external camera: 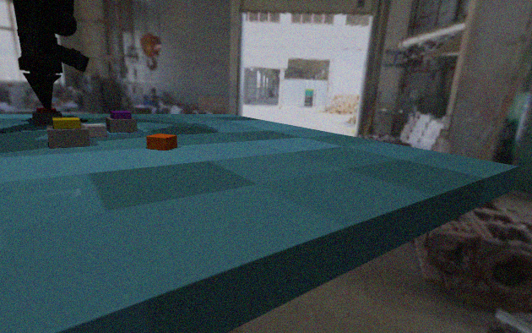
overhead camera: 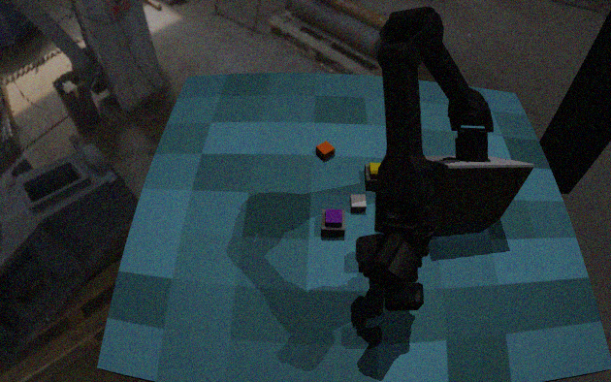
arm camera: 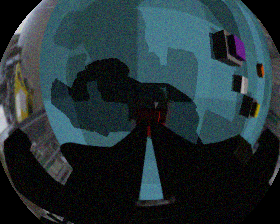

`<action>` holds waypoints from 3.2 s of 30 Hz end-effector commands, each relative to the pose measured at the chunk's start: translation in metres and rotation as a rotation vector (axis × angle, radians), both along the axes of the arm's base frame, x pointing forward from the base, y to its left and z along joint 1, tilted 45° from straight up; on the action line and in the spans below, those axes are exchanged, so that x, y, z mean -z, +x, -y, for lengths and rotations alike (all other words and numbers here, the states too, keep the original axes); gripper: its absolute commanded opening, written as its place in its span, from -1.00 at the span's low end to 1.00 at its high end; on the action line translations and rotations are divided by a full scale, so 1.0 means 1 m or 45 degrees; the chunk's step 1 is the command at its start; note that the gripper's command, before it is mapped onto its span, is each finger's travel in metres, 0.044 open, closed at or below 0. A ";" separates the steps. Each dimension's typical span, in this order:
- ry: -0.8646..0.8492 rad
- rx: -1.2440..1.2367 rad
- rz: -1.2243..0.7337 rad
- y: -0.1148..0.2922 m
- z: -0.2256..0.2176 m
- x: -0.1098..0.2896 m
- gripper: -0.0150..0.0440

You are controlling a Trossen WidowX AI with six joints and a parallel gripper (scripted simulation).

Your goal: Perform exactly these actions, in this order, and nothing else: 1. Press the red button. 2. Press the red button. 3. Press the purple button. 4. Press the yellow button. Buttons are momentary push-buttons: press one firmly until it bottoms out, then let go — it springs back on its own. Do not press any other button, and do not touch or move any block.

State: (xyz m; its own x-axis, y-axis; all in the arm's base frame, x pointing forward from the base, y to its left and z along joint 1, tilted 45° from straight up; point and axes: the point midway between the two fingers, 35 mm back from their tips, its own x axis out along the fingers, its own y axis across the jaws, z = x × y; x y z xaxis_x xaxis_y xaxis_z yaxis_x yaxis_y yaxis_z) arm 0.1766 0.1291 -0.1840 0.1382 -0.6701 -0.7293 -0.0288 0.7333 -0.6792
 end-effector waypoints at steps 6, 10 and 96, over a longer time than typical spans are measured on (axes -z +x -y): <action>-0.012 -0.006 -0.007 -0.001 0.003 0.000 -0.42; -0.006 -0.005 -0.007 -0.004 -0.014 -0.016 -0.42; -0.025 -0.006 -0.002 0.120 0.086 -0.099 -0.42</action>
